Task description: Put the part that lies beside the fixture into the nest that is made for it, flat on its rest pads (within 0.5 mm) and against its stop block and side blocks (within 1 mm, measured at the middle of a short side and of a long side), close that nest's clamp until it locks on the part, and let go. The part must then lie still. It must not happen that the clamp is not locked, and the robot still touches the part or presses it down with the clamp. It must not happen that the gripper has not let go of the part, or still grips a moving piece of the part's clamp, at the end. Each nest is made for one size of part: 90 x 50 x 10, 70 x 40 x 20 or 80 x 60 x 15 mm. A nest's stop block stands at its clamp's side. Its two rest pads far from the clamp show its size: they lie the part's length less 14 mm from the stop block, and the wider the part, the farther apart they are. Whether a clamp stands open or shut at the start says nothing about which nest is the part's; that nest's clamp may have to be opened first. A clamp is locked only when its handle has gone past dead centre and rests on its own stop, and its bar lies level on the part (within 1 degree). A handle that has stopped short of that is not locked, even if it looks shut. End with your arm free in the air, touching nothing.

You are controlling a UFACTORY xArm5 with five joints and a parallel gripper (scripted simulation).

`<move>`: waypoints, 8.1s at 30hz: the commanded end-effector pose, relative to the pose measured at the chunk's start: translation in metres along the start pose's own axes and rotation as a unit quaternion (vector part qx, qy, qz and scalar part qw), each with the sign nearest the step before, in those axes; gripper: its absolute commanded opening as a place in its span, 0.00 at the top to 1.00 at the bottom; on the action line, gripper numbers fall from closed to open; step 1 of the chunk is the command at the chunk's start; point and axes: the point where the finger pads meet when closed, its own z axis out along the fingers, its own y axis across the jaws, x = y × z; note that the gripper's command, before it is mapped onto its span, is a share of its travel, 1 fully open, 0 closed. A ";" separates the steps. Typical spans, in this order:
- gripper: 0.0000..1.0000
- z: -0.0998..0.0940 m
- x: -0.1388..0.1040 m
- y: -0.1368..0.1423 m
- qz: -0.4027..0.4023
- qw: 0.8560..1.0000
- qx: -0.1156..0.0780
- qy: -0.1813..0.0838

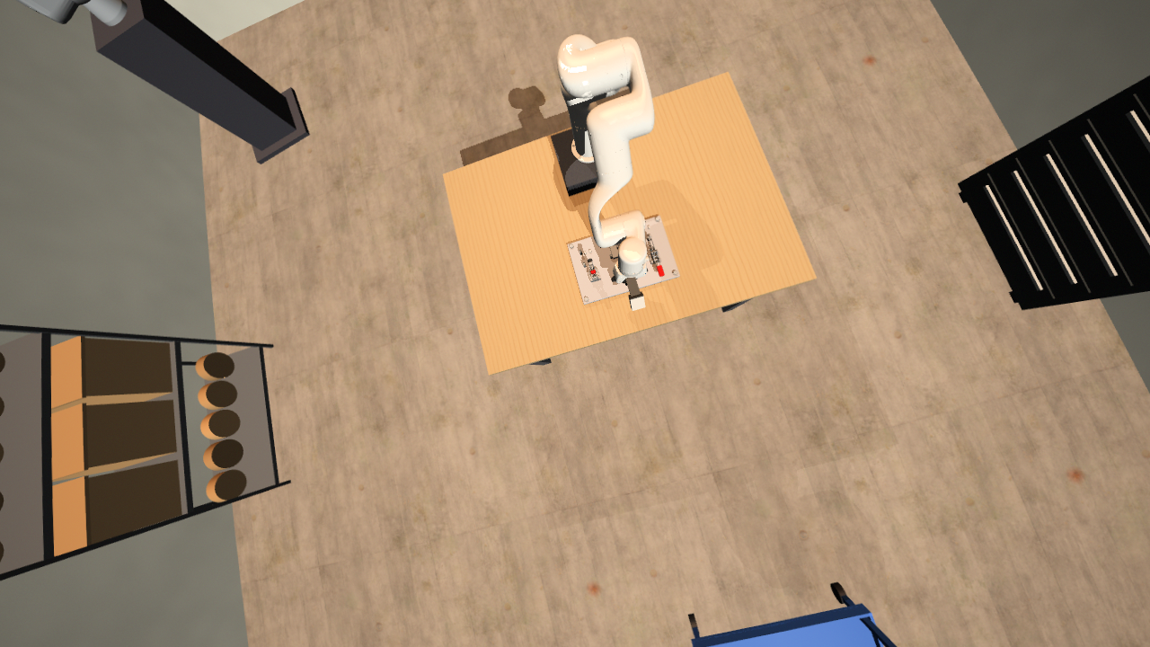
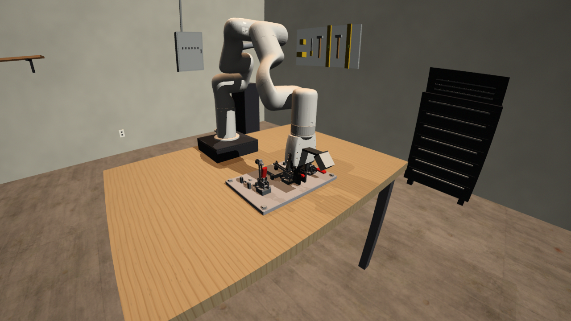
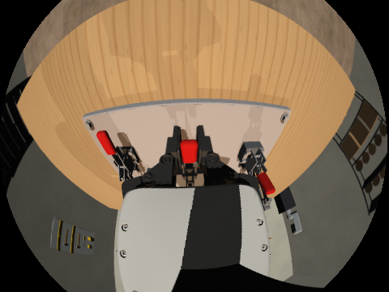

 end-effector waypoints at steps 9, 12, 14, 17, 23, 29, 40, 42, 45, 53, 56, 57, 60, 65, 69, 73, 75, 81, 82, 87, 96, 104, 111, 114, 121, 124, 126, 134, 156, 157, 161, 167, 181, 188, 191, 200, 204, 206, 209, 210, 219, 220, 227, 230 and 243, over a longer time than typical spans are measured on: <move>1.00 0.002 0.001 0.000 0.000 1.000 0.000 0.000; 1.00 0.002 0.001 0.000 0.000 1.000 0.000 0.000; 1.00 0.002 0.001 0.000 0.000 1.000 0.000 0.000; 1.00 0.002 0.001 0.000 0.000 1.000 0.000 0.000; 1.00 0.002 0.001 0.000 0.000 1.000 0.000 0.000; 1.00 0.002 0.001 0.000 0.000 1.000 0.000 0.000; 1.00 0.004 0.002 0.000 0.000 1.000 0.000 0.000; 1.00 0.005 0.002 0.000 0.000 1.000 0.000 0.000; 1.00 0.007 0.003 0.000 0.000 1.000 0.000 0.000; 1.00 0.009 0.004 0.000 0.000 1.000 0.000 0.000; 1.00 0.009 0.004 0.000 0.000 1.000 0.000 0.000; 1.00 0.009 0.004 0.000 0.000 1.000 0.000 0.000; 1.00 0.009 0.004 0.000 0.000 1.000 0.000 0.000; 1.00 0.009 0.004 0.000 0.000 1.000 0.000 0.000; 1.00 0.009 0.004 0.000 0.000 1.000 0.000 0.000; 0.53 0.009 0.004 0.000 0.000 1.000 0.000 0.000; 0.53 0.009 0.004 0.000 0.000 1.000 0.000 0.000; 0.53 0.009 0.004 0.000 0.000 1.000 0.000 0.000; 0.53 0.009 0.004 0.000 0.000 1.000 0.000 0.000; 0.53 0.009 0.004 0.000 0.000 1.000 0.000 0.000; 0.53 0.009 0.004 0.000 0.000 1.000 0.000 0.000; 0.53 0.006 0.004 0.000 0.000 1.000 0.000 0.000; 0.53 -0.015 0.004 0.000 0.000 1.000 0.000 0.000; 0.53 -0.027 0.004 0.000 0.000 1.000 0.000 0.000; 0.53 -0.044 0.004 0.000 0.000 1.000 0.000 0.000; 0.53 -0.050 0.004 0.000 0.000 1.000 0.000 0.000; 0.53 -0.051 0.004 0.001 0.000 1.000 0.000 0.000; 0.53 -0.051 0.004 0.001 0.000 1.000 0.000 0.000; 1.00 -0.051 0.004 0.001 0.000 1.000 0.000 0.000; 1.00 -0.051 0.004 0.001 0.000 1.000 0.000 0.000; 1.00 -0.051 0.004 0.001 0.000 1.000 0.000 0.000; 1.00 -0.051 0.004 0.001 0.000 1.000 0.000 0.000; 1.00 -0.051 0.005 0.001 0.000 1.000 0.000 0.000; 1.00 -0.051 0.006 0.001 0.000 1.000 0.000 0.000; 1.00 -0.051 0.007 0.001 0.000 1.000 0.000 0.000; 1.00 -0.051 0.008 0.001 0.000 1.000 0.000 0.000; 1.00 -0.051 0.008 0.001 0.000 1.000 0.000 0.000; 1.00 -0.050 0.008 0.001 0.000 1.000 0.000 0.000; 1.00 -0.048 0.008 0.001 0.000 1.000 0.000 0.000; 1.00 -0.048 0.008 0.001 0.000 1.000 0.000 0.000; 1.00 -0.040 0.008 0.001 0.000 1.000 0.000 0.000; 1.00 -0.040 0.008 0.001 0.000 1.000 0.000 0.000; 1.00 -0.038 0.008 0.001 0.000 1.000 0.000 0.000; 1.00 -0.038 0.008 0.001 0.000 1.000 0.000 0.000; 1.00 -0.038 0.008 0.001 0.000 1.000 0.000 0.000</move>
